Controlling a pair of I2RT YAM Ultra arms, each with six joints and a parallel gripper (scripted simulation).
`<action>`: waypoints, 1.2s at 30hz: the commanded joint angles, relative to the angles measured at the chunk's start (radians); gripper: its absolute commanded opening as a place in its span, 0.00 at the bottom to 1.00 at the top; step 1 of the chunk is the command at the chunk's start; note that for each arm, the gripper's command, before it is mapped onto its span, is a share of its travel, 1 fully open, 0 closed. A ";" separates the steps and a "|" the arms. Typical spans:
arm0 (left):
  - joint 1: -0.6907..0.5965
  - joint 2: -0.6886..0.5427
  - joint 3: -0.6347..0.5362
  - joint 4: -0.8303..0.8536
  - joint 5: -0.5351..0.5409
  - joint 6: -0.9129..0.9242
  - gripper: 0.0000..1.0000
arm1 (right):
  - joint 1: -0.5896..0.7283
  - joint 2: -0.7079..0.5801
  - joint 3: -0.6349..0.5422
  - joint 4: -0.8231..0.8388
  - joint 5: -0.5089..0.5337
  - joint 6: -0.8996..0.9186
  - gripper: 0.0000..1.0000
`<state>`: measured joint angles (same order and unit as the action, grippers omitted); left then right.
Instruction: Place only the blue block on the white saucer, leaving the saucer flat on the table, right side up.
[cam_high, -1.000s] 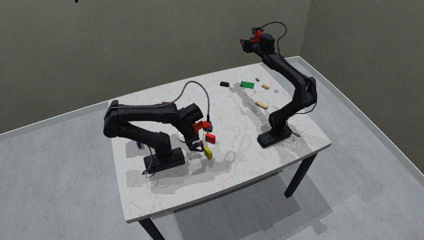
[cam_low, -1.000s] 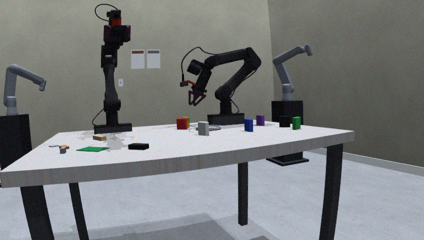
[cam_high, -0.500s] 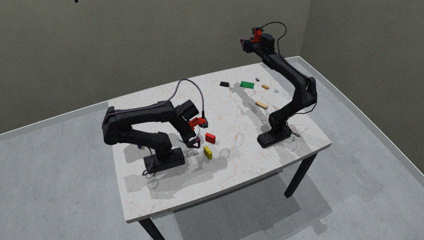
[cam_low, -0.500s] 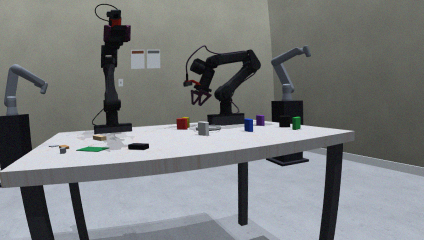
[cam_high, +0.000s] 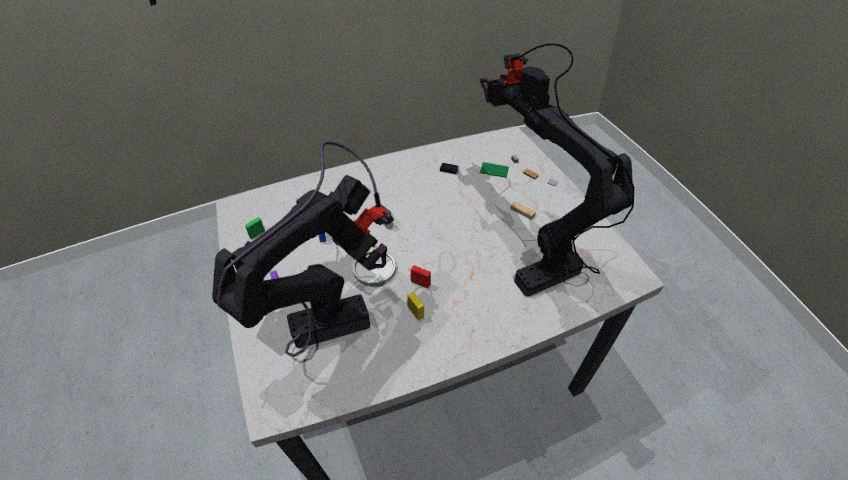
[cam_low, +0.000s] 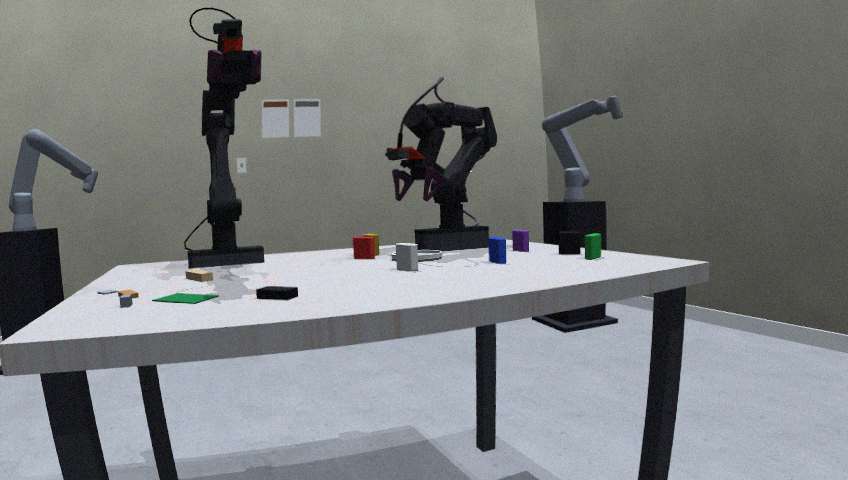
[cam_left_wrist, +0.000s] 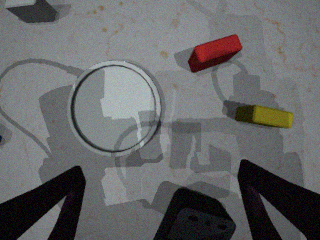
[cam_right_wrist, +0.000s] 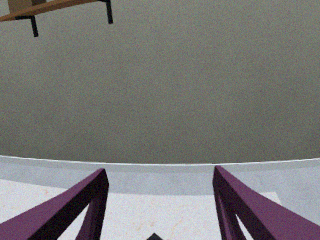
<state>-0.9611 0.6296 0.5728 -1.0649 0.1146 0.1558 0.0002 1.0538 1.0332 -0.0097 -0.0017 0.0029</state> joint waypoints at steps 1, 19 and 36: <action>0.124 0.030 0.059 -0.016 0.039 0.073 1.00 | 0.000 -0.003 0.007 0.005 0.001 -0.001 0.68; 0.766 0.432 0.349 0.154 -0.040 -0.106 1.00 | 0.000 -0.003 0.007 0.005 0.001 -0.001 0.68; 0.814 0.619 0.501 0.165 -0.094 -0.210 1.00 | 0.000 -0.003 0.007 0.005 0.001 -0.001 0.68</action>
<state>-0.1577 1.2446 1.0328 -0.9047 0.0246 -0.0410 0.0002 1.0538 1.0332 -0.0097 -0.0017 0.0029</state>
